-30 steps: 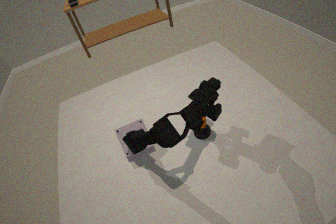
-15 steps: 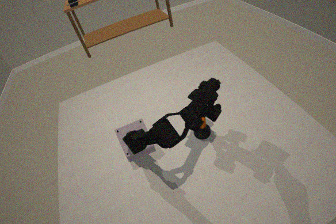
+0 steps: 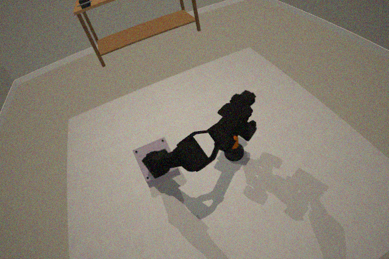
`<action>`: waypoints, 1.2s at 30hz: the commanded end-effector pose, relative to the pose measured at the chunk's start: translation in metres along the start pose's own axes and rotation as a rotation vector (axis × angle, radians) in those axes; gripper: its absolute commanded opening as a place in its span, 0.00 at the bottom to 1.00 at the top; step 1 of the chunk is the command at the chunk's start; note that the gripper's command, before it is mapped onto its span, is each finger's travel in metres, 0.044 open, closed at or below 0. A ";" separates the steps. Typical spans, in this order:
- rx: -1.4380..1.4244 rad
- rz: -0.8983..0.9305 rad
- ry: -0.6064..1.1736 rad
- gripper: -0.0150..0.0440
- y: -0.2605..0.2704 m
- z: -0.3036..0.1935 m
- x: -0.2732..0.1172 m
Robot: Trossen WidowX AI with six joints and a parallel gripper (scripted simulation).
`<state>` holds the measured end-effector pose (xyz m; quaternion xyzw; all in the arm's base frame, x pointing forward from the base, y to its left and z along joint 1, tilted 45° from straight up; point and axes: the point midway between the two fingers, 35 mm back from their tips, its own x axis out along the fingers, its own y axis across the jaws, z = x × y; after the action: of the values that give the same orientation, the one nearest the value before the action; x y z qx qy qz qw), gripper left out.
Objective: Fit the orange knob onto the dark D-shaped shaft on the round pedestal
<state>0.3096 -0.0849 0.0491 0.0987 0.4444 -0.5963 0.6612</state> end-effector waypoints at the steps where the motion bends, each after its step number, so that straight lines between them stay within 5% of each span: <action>1: -0.001 0.002 -0.001 0.25 0.001 -0.001 0.000; 36: 0.209 0.002 0.000 0.25 -0.001 -0.001 0.001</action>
<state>0.3093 -0.0844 0.0487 0.1662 0.3804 -0.6375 0.6491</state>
